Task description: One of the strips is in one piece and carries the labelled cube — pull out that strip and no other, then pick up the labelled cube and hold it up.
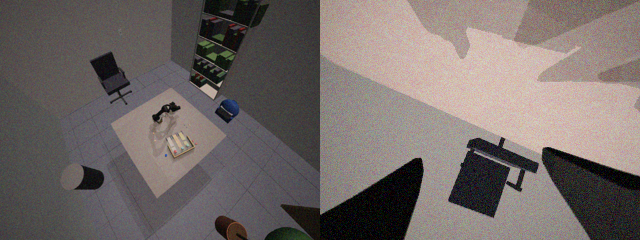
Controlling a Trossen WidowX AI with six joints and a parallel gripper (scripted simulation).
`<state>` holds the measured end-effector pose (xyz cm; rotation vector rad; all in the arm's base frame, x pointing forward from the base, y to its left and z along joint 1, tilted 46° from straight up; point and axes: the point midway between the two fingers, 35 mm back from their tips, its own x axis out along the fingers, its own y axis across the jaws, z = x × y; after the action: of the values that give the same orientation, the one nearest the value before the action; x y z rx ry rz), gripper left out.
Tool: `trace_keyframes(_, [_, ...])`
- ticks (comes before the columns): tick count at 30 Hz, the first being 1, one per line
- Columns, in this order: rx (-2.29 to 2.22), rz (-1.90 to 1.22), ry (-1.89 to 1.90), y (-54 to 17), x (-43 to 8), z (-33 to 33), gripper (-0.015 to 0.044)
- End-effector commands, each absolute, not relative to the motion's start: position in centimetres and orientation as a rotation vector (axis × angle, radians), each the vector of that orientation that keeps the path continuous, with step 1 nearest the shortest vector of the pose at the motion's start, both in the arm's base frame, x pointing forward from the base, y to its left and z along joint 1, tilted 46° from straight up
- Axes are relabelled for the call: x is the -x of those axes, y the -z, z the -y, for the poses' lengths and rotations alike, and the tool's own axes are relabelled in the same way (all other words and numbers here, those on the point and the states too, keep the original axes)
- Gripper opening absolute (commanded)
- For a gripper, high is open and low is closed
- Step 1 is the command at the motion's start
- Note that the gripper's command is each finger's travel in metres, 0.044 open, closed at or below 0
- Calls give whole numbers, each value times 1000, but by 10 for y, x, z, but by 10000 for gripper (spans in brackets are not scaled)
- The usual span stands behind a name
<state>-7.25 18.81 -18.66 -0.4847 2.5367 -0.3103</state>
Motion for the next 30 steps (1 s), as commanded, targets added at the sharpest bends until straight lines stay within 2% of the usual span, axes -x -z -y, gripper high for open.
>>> trace_keyframes(1, [488, -2530, 295, 186, 71, -189, 400])
trace_keyframes(9, [595, -2125, -251, 173, -5, -219, 400])
trace_keyframes(15, [662, -1696, -479, 143, -80, -241, 400])
trace_keyframes(22, [729, -1188, -500, 80, -171, -248, 400])
trace_keyframes(30, [785, -698, -257, -24, -250, -212, 400])
